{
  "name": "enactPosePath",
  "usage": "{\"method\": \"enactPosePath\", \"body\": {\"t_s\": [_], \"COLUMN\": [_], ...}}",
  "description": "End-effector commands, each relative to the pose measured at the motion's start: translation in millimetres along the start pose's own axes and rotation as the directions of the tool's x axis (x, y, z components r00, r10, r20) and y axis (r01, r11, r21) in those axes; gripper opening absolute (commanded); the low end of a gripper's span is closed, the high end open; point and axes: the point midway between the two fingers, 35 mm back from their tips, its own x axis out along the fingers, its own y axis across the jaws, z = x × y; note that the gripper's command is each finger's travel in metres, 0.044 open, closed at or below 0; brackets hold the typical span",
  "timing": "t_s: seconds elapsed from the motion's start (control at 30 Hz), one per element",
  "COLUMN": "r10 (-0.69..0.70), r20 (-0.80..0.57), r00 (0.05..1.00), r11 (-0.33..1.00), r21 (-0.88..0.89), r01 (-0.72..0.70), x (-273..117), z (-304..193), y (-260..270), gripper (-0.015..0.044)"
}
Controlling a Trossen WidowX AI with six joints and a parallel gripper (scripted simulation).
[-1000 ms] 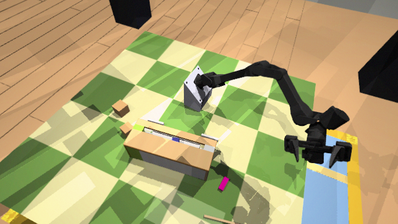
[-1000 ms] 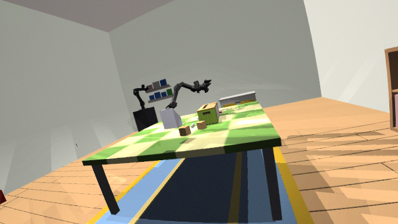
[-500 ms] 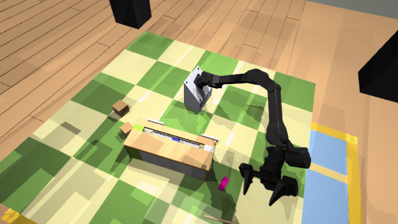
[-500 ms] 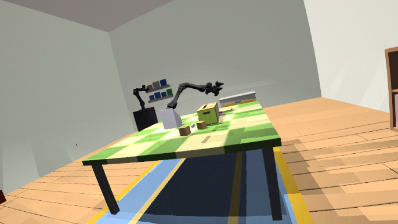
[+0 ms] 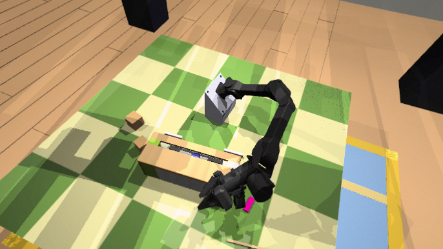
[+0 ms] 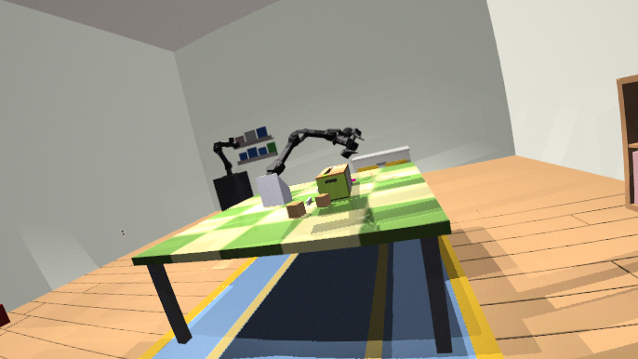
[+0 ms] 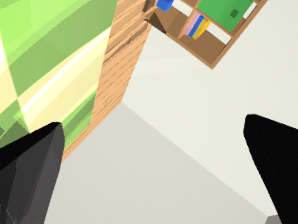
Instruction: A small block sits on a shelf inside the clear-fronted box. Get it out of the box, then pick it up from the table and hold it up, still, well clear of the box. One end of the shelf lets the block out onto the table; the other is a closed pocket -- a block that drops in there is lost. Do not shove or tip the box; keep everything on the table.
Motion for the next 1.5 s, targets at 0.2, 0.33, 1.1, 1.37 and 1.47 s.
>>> {"method": "enactPosePath", "body": {"t_s": [0.2, 0.33, 1.1, 1.37, 1.47], "r10": [0.563, 0.734, 0.654, 0.654, 0.654], "r20": [-0.005, 0.106, 0.741, 0.741, 0.742], "r00": [0.827, 0.671, 0.15, 0.15, 0.148], "r11": [0.605, 0.186, -0.647, -0.647, -0.645], "r21": [0.683, 0.919, 0.446, 0.446, 0.445], "r01": [-0.408, -0.349, 0.618, 0.619, 0.621], "x": [47, 42, -19, -19, -17], "z": [-125, -168, -192, -191, -190], "y": [104, 144, 201, 202, 205], "gripper": [0.04, 0.04, 0.04, 0.04, 0.04]}}
